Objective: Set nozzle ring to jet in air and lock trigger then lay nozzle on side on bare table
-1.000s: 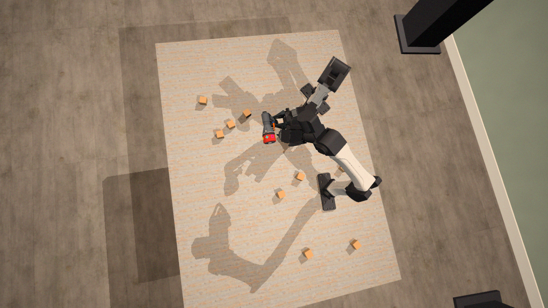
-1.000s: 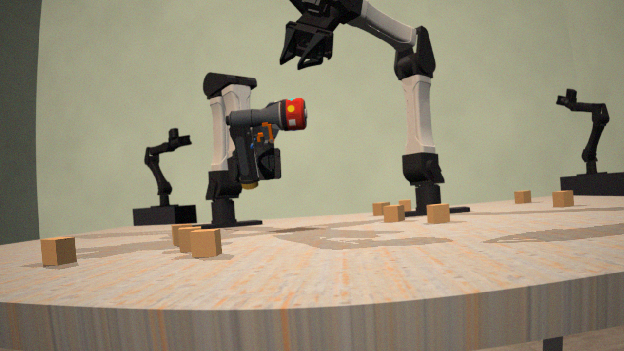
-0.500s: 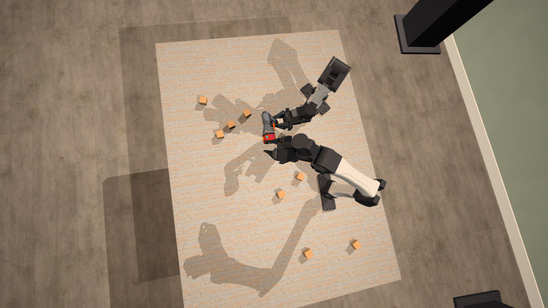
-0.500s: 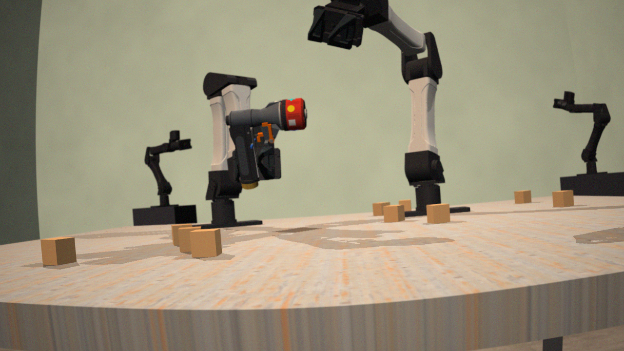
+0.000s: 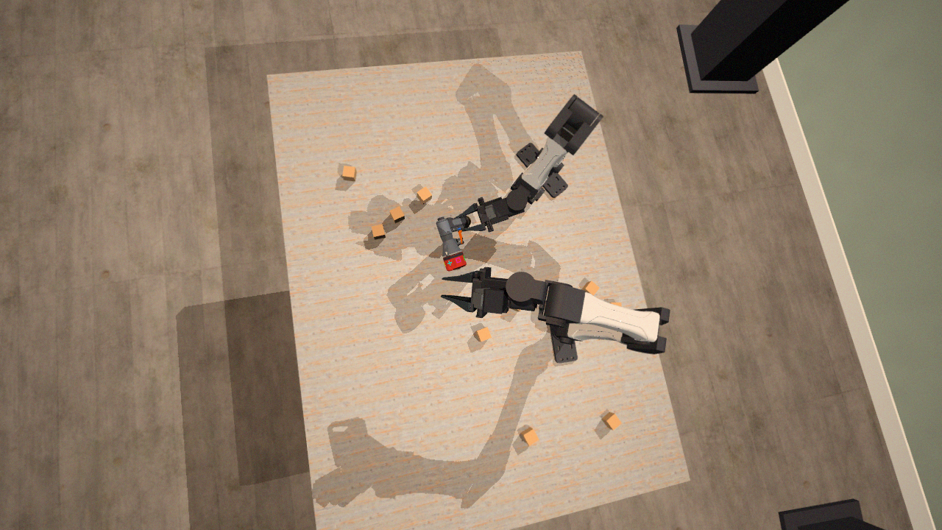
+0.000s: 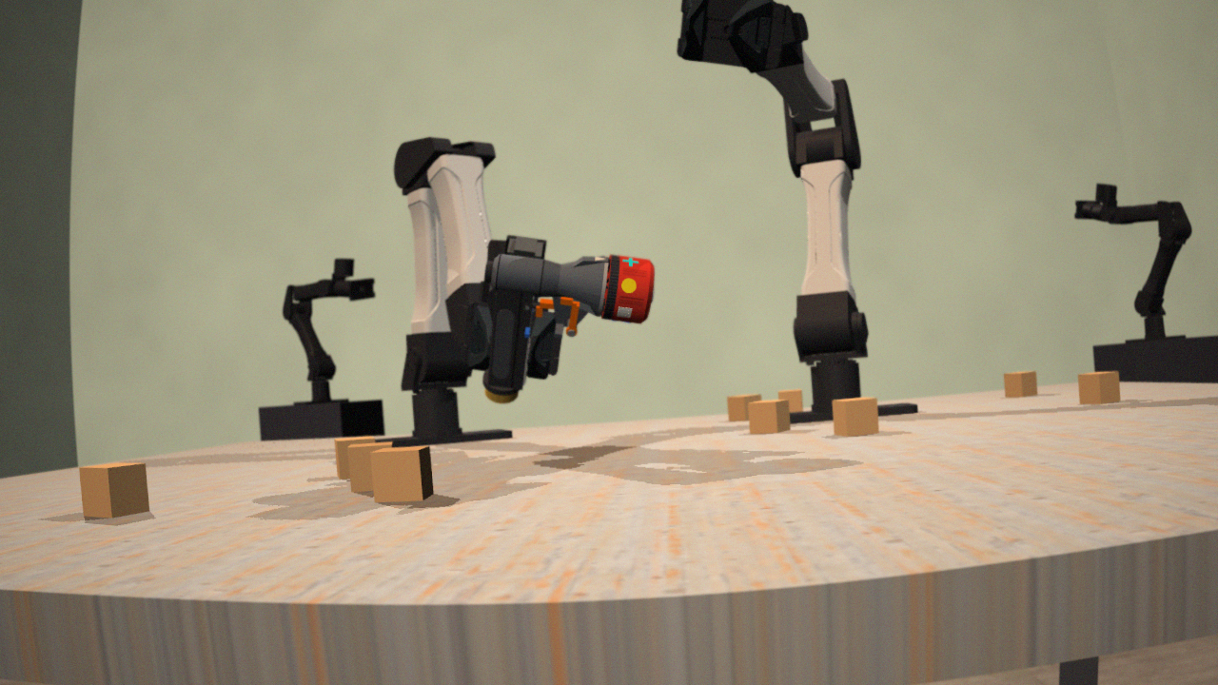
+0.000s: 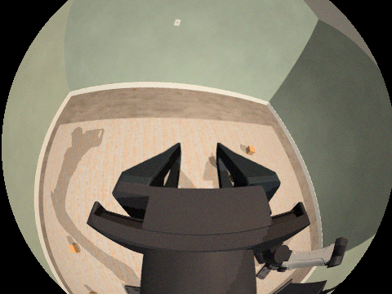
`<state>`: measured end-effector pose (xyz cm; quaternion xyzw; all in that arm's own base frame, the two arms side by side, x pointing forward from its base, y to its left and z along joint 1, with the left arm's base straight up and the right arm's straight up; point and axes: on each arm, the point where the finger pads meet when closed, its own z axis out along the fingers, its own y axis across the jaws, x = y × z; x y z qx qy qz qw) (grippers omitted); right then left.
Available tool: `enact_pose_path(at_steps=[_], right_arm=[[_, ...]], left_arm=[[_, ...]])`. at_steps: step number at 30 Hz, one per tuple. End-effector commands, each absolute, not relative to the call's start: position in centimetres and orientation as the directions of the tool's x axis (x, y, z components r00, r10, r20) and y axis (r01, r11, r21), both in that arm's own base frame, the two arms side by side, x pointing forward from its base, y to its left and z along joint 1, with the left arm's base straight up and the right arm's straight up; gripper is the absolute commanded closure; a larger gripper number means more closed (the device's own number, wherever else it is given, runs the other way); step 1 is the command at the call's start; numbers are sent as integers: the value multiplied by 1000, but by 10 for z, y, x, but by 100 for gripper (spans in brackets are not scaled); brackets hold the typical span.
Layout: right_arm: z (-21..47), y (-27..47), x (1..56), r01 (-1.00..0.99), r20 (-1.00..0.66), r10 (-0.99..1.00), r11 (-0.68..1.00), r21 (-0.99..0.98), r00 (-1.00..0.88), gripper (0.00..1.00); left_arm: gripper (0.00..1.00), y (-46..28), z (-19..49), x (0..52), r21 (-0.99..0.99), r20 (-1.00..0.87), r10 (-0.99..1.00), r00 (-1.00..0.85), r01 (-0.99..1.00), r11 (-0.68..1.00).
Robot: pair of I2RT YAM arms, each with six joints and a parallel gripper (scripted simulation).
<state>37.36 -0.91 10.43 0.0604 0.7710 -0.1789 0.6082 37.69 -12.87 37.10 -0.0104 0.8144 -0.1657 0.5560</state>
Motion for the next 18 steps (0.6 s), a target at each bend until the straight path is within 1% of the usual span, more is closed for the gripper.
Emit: enact_pose_path(at_steps=[1,9,11,18], right_arm=[[123,0,399,228,-958,-121,957,-182,-259,64],[101,2,412,72,-883,-159,975,-212,-442,64],[101,2,412,72,-883,-159,975,-212,-442,64],[84,3,408,-59,-789,-168,984,-166,-590,64]], left_arm=[[63,-106,398,383,-220,-960,-174,-218,205,954],[63,-50,411,384,-80,-996,-76,-40,133,988],[63,-50,411,384,-80,-996,-76,-40,133,988],[63,-5,419,375,40,-996,37,81,32,999]])
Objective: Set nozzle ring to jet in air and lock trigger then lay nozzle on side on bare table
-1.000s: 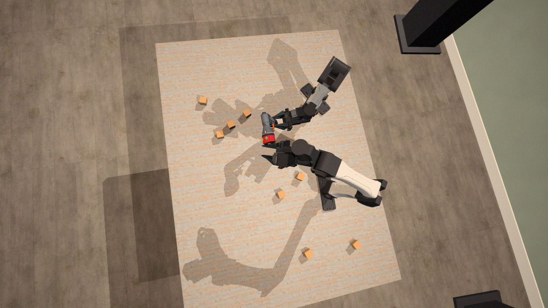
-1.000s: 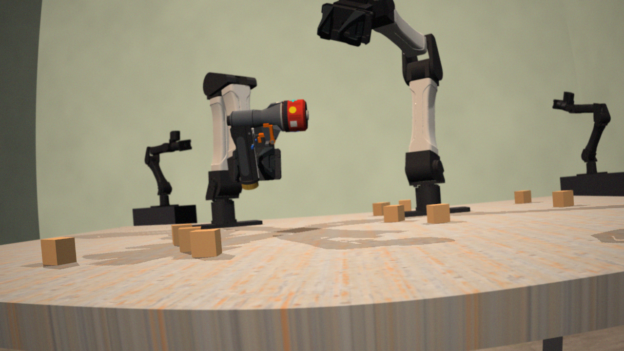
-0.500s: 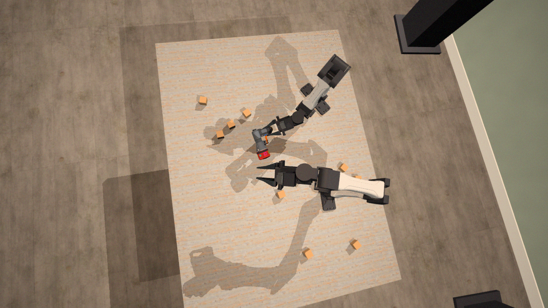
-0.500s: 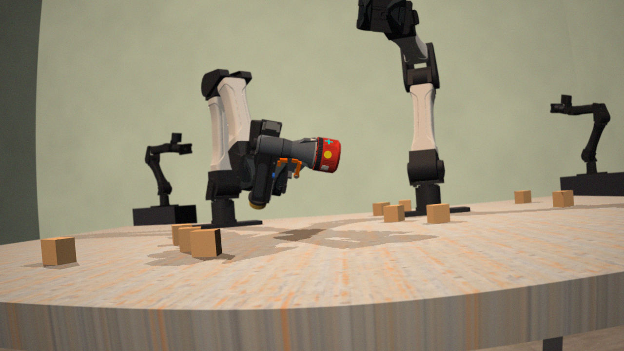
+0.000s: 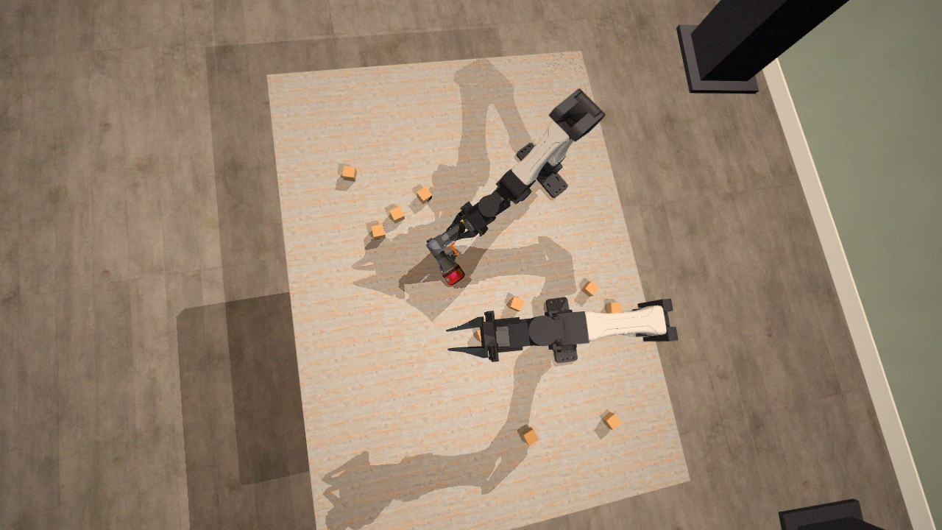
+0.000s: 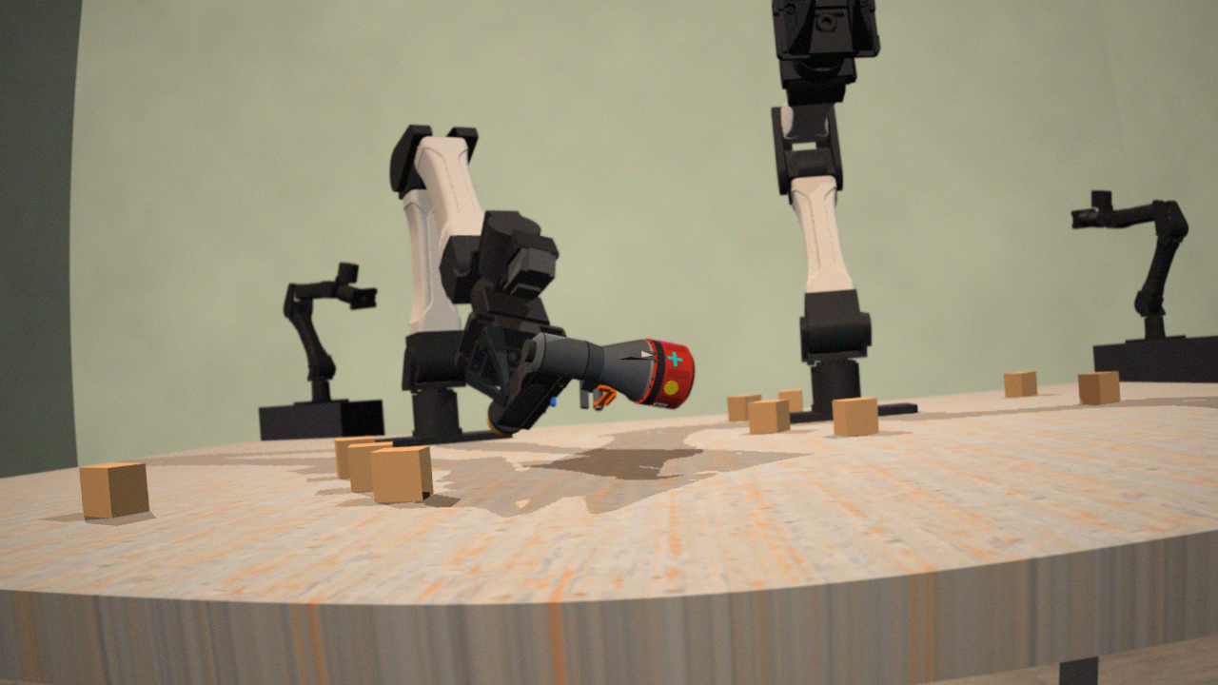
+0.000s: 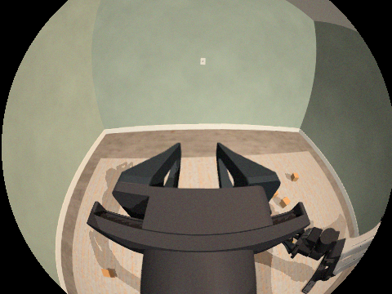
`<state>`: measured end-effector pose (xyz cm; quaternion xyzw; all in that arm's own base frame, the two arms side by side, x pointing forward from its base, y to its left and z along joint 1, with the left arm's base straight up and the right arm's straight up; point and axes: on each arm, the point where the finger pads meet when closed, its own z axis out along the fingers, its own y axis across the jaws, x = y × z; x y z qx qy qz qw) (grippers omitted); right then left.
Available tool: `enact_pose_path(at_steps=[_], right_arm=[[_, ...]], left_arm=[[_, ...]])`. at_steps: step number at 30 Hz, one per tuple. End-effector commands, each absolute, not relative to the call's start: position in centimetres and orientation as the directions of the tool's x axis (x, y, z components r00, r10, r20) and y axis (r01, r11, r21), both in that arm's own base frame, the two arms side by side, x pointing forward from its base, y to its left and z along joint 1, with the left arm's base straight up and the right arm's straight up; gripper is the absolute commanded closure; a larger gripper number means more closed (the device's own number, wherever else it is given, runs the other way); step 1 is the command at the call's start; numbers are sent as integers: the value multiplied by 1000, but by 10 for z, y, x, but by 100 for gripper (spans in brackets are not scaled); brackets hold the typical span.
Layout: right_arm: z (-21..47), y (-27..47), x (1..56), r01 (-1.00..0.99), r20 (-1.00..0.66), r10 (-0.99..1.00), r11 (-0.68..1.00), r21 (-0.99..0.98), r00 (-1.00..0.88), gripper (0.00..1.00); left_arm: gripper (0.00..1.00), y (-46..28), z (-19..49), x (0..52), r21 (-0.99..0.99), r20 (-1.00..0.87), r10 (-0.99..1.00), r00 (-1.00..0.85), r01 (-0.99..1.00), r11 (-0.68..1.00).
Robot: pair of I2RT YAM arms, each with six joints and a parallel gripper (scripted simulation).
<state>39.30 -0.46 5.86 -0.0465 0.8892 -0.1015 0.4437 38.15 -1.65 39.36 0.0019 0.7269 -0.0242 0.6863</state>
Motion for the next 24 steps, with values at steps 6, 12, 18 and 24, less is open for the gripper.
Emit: enact_pose_path(at_steps=[6,12,18,24], right_arm=[[77,5,395,-145,-703,-161,986,-83,-693,64],[76,9,380,-194,-635,-149,981,2,-758,64],[82,15,352,-230,-525,-118,961,153,-843,64],[96,9,364,-227,-566,-116,965,129,-816,64]], left_arm=[[63,2,435,367,-9,-995,-10,101,9,1000],[63,-2,425,381,-11,-998,-12,67,20,1000],[63,-2,425,381,-9,-998,-10,67,18,1000],[63,-2,425,381,-9,-998,-10,67,18,1000]])
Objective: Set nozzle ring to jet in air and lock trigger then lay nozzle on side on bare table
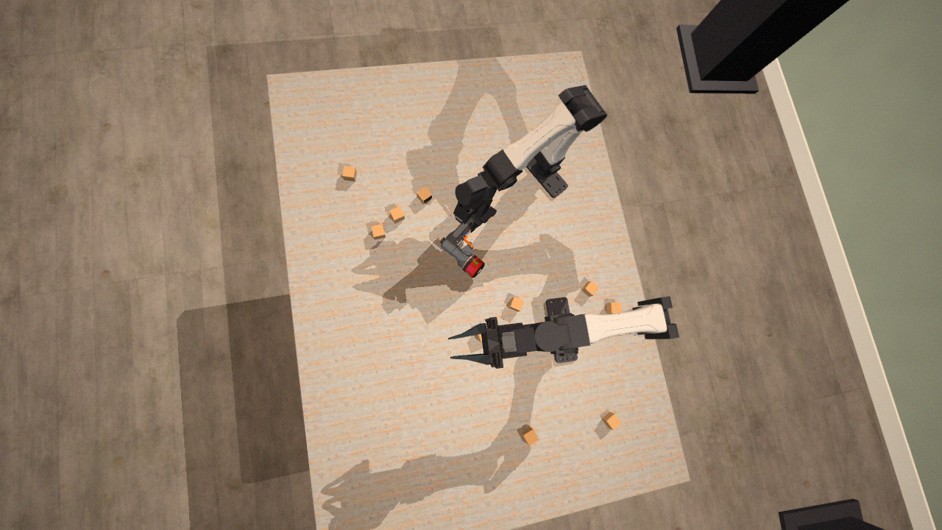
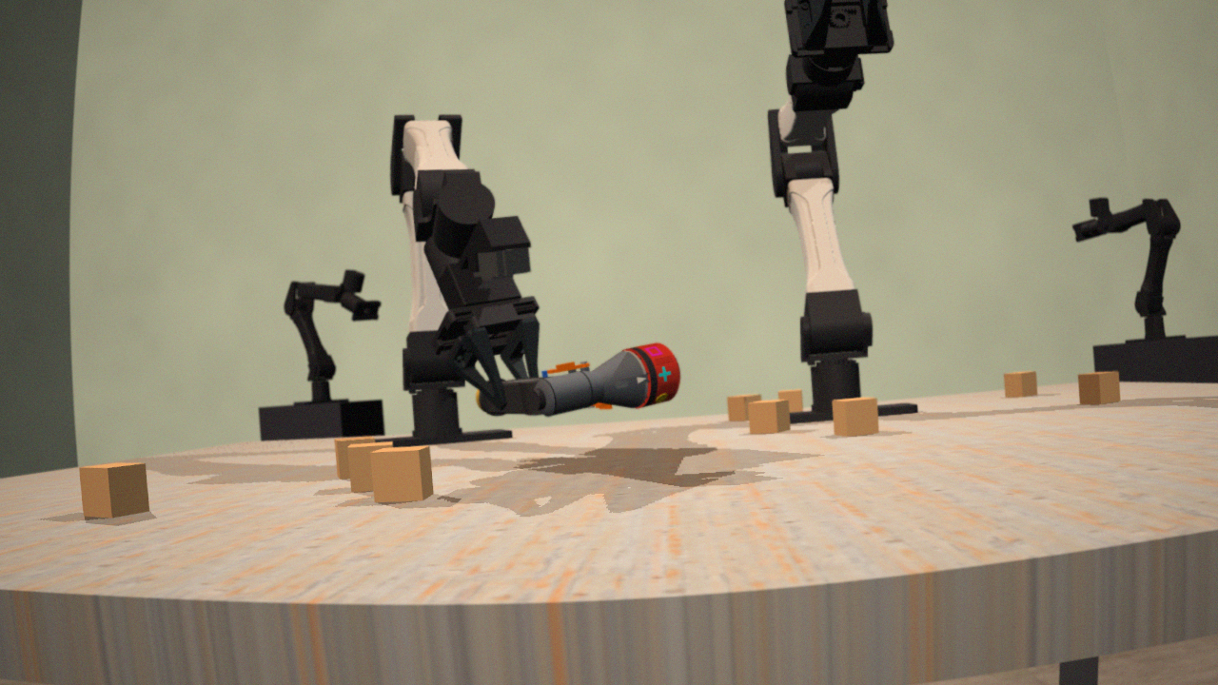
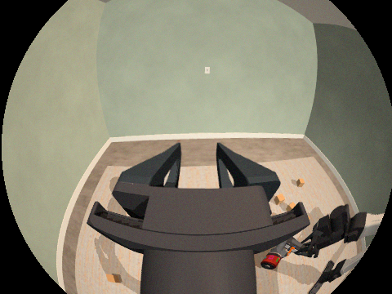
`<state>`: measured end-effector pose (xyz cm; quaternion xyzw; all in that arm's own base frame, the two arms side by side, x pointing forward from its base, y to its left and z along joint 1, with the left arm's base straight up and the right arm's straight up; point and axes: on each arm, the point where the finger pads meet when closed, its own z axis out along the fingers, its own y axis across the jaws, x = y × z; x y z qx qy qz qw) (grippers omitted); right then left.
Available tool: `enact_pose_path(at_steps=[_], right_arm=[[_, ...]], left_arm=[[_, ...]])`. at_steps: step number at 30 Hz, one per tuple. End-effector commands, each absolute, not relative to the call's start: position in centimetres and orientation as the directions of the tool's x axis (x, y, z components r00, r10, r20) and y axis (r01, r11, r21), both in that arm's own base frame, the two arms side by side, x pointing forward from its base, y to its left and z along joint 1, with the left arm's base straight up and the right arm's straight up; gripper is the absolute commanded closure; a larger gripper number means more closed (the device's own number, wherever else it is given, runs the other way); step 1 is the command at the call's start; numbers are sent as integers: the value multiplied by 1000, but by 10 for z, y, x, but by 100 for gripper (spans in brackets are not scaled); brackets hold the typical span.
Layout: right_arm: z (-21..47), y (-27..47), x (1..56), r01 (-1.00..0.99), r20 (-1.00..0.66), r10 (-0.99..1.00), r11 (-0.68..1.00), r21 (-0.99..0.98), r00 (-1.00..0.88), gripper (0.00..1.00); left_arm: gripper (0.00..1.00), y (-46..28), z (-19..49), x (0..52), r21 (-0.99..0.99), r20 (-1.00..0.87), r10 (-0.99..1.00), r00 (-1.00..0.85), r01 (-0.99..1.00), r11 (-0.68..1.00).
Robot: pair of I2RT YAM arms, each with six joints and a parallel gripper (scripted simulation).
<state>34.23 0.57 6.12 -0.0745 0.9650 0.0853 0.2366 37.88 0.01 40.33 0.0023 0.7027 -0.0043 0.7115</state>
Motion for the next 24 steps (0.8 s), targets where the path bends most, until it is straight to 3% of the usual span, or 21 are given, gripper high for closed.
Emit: enact_pose_path(at_steps=[1,14,18,24], right_arm=[[99,7,368,-221,-585,-114,969,114,-803,64],[89,12,367,-215,-560,-106,968,131,-822,64],[60,13,344,-195,-491,-96,968,155,-866,64],[94,12,366,-211,-574,-104,969,124,-812,64]], left_arm=[[63,-2,425,381,-9,-998,-10,67,18,1000],[63,-2,425,381,-9,-998,-10,67,18,1000],[63,-2,425,381,-9,-998,-10,67,18,1000],[63,-2,425,381,-9,-998,-10,67,18,1000]])
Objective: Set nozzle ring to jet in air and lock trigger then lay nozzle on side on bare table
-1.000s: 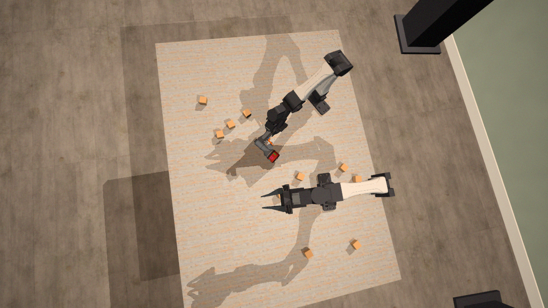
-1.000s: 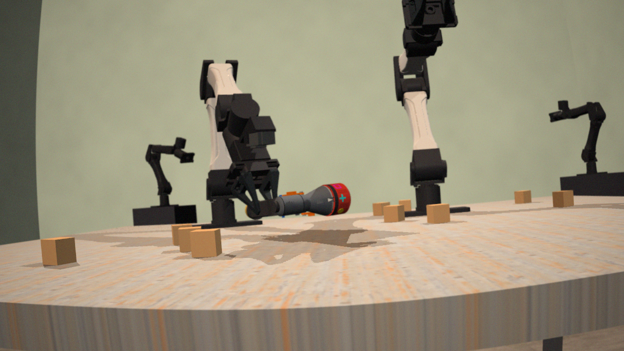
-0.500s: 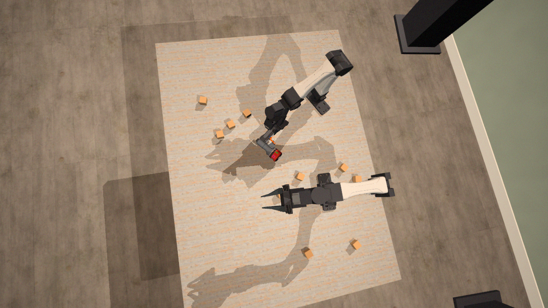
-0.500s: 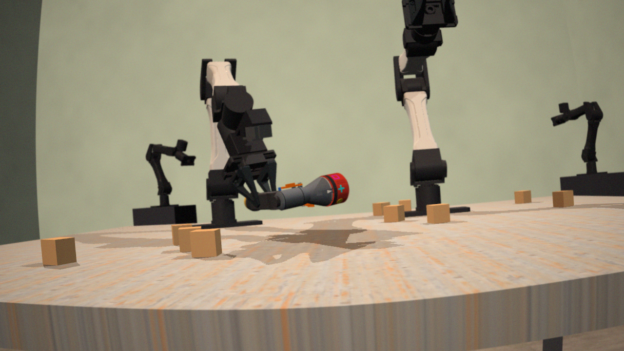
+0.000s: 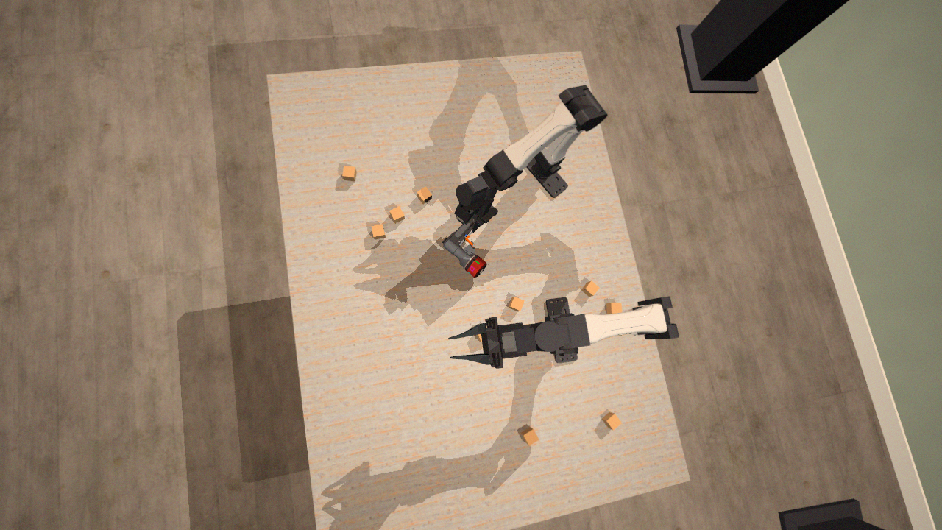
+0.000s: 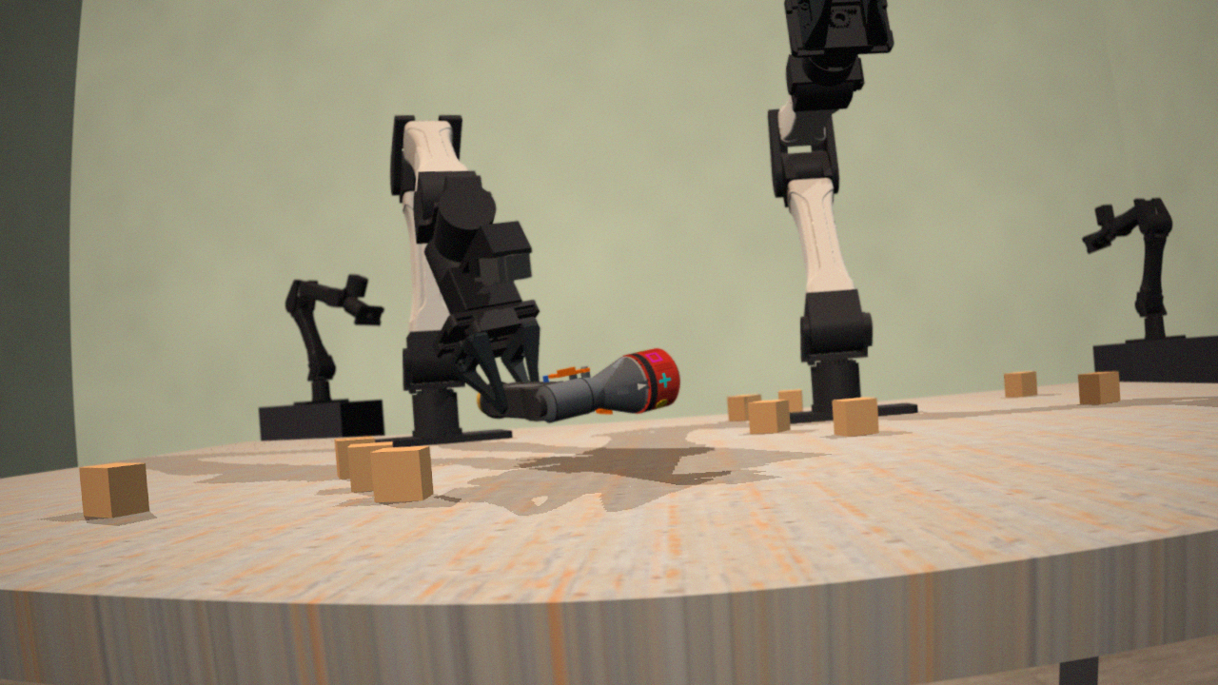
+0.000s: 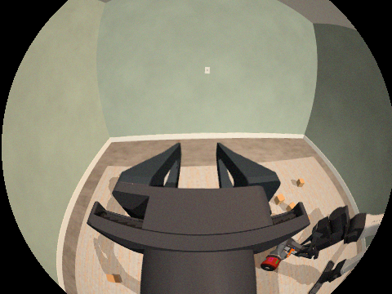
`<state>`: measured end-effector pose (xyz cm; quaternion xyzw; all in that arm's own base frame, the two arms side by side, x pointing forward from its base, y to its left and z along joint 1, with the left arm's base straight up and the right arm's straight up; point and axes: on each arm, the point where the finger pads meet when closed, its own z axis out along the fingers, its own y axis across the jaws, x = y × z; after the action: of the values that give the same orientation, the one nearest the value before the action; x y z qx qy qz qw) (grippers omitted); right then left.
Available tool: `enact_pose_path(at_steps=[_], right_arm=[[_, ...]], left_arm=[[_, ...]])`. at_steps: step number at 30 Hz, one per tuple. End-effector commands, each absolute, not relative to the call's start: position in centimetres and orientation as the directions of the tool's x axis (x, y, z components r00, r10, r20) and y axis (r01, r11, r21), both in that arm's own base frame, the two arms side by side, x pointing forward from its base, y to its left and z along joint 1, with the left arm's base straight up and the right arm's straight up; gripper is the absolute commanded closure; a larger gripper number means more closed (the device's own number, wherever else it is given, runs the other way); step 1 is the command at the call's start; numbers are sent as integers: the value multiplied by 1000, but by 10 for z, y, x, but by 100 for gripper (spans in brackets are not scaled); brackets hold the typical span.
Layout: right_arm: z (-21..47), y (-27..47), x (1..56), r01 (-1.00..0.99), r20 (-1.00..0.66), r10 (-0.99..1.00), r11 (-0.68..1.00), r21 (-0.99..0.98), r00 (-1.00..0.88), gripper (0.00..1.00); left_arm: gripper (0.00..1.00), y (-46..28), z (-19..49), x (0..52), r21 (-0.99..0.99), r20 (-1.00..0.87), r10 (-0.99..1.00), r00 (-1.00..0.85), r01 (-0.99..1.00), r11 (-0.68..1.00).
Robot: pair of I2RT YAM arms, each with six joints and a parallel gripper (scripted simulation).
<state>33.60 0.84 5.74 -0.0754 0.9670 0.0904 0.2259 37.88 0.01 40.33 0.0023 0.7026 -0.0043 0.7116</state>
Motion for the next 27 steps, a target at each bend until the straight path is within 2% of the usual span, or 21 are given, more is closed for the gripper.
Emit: enact_pose_path(at_steps=[1,19,20,22,27], right_arm=[[92,12,366,-211,-569,-103,969,126,-816,64],[89,10,369,-207,-570,-103,971,120,-815,64],[64,4,352,-209,-601,-110,973,98,-792,64],[56,13,350,-201,-513,-105,970,135,-852,64],[62,6,356,-192,-558,-91,973,125,-825,64]], left_arm=[[63,-2,425,381,-9,-998,-10,67,18,1000],[63,-2,425,381,-9,-998,-10,67,18,1000],[63,-2,425,381,-9,-998,-10,67,18,1000],[63,-2,425,381,-9,-998,-10,67,18,1000],[63,-2,425,381,-9,-998,-10,67,18,1000]])
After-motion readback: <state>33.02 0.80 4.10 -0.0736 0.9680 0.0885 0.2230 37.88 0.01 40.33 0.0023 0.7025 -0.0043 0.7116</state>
